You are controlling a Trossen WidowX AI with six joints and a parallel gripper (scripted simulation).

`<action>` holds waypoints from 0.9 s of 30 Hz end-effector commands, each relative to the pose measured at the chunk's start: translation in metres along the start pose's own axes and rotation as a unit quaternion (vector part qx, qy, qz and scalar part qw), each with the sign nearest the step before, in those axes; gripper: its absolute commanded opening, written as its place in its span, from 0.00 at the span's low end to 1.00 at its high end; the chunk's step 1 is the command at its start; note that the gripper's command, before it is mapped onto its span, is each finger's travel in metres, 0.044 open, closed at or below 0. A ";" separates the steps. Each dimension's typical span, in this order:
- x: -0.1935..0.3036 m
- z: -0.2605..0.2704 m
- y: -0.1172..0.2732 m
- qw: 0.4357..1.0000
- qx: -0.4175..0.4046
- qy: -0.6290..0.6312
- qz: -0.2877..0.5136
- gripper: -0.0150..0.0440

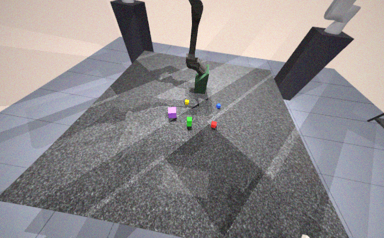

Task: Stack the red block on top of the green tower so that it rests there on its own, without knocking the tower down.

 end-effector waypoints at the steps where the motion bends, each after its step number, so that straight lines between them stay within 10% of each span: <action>1: 0.005 0.041 -0.013 0.993 -0.038 -0.113 0.001 1.00; 27: -0.123 0.229 -0.079 0.741 -0.309 -0.595 -0.028 1.00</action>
Point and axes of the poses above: the point midway between the two fingers, 35 mm back from their tips, its own y axis back along the fingers, its own z axis across the jaws, x = y × z, the point moved 9 cm from there along y, back along the fingers, and after that the axes turned 4 degrees about -y, right-handed, at the moved point
